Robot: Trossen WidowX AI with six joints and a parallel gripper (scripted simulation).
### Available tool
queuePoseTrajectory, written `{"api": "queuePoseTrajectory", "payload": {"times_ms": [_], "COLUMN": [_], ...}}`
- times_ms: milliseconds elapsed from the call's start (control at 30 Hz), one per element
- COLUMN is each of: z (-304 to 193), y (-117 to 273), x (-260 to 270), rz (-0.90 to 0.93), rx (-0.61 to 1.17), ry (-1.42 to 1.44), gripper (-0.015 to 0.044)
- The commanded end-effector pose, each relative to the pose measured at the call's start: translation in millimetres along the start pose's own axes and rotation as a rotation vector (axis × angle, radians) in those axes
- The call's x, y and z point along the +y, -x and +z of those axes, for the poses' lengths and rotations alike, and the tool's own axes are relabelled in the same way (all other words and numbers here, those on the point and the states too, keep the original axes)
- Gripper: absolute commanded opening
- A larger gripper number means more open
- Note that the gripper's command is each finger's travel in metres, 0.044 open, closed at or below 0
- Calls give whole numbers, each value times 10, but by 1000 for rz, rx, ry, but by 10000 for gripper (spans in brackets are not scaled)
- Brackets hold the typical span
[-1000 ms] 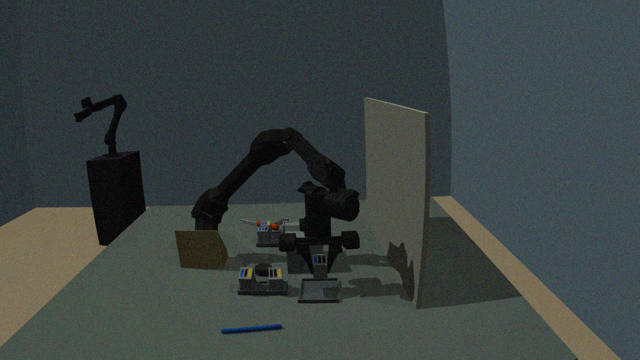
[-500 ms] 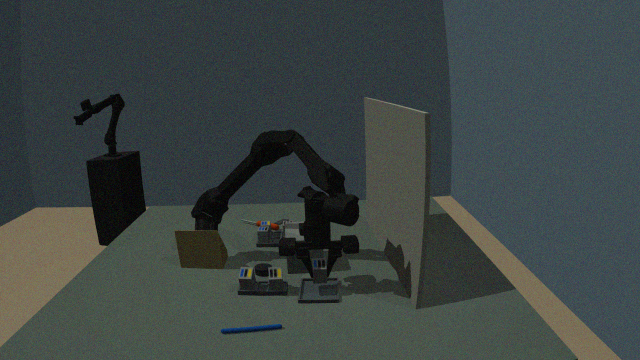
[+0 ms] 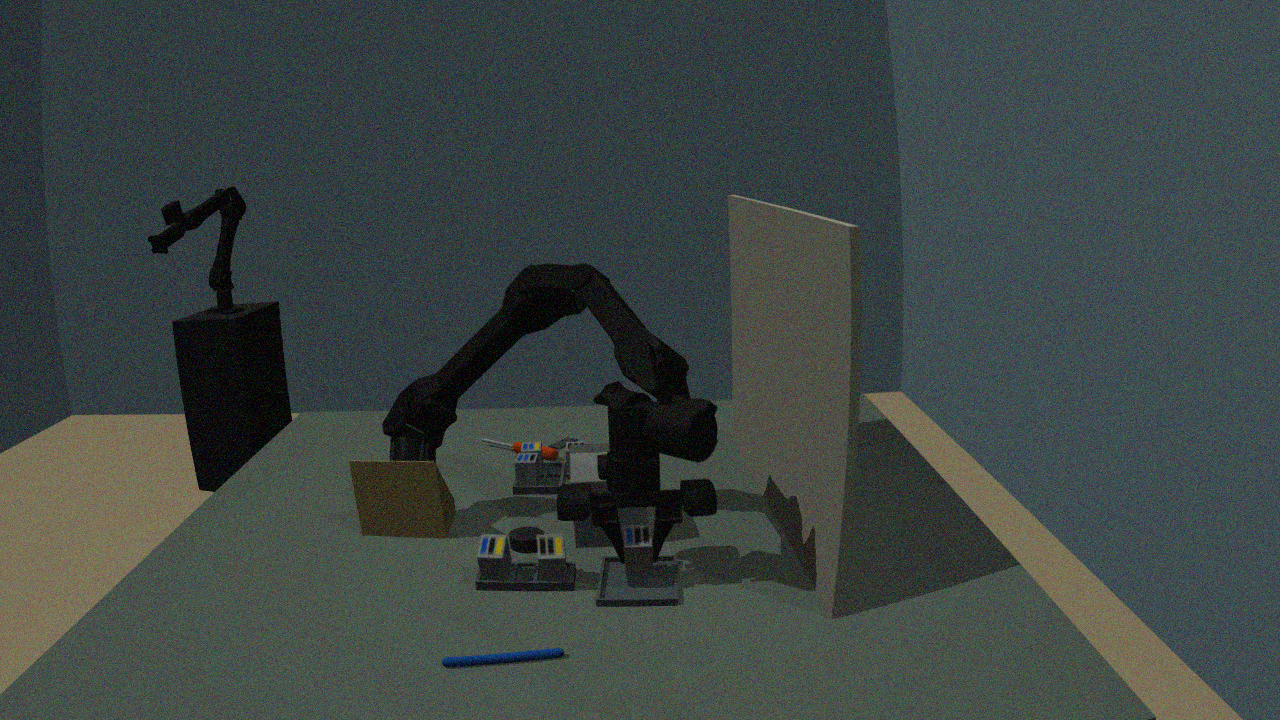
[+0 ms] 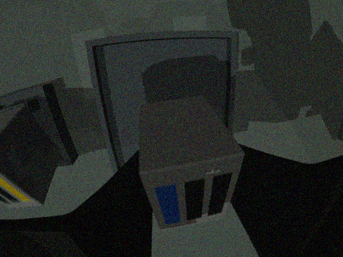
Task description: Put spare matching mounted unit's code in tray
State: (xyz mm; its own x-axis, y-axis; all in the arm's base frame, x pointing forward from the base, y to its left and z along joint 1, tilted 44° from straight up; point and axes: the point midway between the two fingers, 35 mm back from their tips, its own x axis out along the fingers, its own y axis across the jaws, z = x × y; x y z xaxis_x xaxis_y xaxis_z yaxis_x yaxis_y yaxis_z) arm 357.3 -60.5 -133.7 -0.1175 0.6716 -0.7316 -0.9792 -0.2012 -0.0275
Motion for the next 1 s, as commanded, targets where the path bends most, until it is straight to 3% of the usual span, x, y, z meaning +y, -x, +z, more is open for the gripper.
{"api": "queuePoseTrajectory", "payload": {"times_ms": [0, 367, 900, 967], "z": [14, 25, 12, 9], "y": [-45, -124, -92, -68], "x": [5, 19, 16, 12], "rz": [-1, -1, 0, 0], "rx": [-5, -7, -1, -1], "ry": [-4, -3, 0, 0], "gripper": [0, 0, 420, 440]}}
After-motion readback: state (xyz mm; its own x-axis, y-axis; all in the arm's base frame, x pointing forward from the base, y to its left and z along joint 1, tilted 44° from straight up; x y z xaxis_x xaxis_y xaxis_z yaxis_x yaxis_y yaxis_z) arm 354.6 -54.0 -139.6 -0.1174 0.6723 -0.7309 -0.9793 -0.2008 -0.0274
